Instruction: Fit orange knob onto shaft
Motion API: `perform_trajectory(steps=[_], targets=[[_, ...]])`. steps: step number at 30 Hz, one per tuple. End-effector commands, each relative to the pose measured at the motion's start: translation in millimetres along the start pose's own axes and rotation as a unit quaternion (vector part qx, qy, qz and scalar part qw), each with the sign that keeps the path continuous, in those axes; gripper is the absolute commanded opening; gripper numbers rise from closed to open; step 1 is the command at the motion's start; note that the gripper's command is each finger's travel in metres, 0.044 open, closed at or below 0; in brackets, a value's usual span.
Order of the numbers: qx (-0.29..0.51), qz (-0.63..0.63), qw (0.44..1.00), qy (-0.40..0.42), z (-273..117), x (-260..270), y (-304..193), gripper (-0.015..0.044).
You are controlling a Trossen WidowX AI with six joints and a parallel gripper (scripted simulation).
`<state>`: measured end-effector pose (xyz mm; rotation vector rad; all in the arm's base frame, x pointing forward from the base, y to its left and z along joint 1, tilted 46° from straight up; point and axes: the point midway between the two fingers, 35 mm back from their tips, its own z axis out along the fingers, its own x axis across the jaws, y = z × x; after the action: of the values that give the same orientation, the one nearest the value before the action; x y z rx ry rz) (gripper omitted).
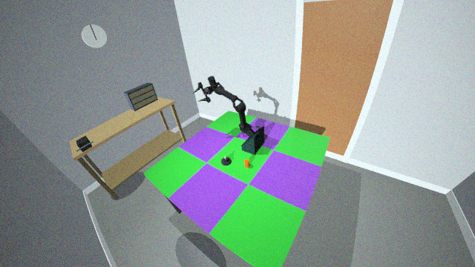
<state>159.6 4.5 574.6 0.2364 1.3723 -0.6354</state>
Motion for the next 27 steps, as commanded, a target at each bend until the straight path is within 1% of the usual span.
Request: perform_trajectory(steps=[1, 2, 4, 7, 10, 14, 18, 21, 27], targets=[[0.0, 0.0, 1.0, 0.0, 0.0, 0.0, 0.0, 0.0426], [0.0, 0.001, 1.0, -0.002, -0.3, -0.3, -1.4, 0.044], [0.002, 0.015, 1.0, -0.021, -2.2, -2.5, -13.1, 0.044], [-0.006, 0.091, 0.995, -0.04, 0.5, -1.1, -47.5, 0.044], [-0.014, 0.174, 0.984, -0.043, 11.1, 8.5, -80.3, 0.044], [-0.021, 0.275, 0.961, -0.028, 34.7, 31.7, -114.2, 0.044], [-0.024, 0.364, 0.931, 0.006, 66.7, 65.0, -134.9, 0.044], [-0.023, 0.421, 0.906, 0.044, 94.1, 95.6, -140.2, 0.044], [-0.018, 0.509, 0.848, 0.147, 150.2, 168.1, -121.9, 0.044]])
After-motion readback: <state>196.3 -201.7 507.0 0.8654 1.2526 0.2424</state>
